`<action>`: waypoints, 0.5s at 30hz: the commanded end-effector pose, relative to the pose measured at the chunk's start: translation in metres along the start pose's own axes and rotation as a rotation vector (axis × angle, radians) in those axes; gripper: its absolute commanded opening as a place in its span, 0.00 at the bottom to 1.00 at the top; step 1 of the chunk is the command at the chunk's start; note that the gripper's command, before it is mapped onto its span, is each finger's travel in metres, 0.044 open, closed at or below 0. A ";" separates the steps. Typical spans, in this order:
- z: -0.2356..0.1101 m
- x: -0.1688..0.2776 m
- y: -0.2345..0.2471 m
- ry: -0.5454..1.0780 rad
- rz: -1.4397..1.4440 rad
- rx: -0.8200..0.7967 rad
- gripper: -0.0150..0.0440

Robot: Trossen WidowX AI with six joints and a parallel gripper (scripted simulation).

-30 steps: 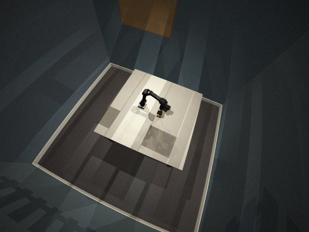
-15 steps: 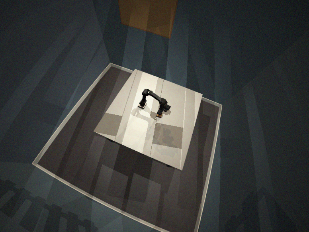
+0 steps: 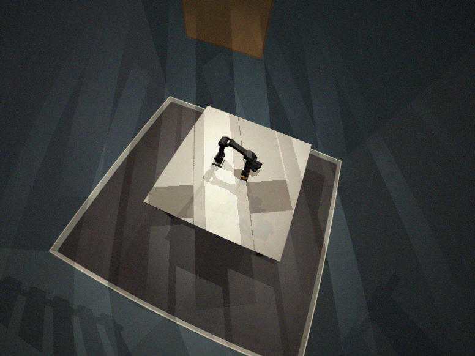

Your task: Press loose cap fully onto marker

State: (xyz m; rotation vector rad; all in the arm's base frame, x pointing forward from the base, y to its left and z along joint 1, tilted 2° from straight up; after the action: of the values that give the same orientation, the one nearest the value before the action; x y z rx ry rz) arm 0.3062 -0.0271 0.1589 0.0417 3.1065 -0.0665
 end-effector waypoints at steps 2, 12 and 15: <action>0.010 0.002 0.000 0.010 -0.004 0.000 0.25; 0.023 0.002 0.000 0.010 -0.004 0.000 0.25; 0.026 0.002 0.000 0.010 -0.004 0.000 0.25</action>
State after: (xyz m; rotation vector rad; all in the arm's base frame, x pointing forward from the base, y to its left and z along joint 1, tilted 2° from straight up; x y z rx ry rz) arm 0.3067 -0.0276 0.1404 0.0406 3.1062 -0.0667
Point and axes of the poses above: the point midway between the two fingers, 35 mm back from their tips, its own z axis out along the fingers, its own y axis across the jaws, x = y × z, the point moved 2 cm from there along -z, back along the fingers, and after that the axes turned 4 degrees about z, right-handed, at the moved point
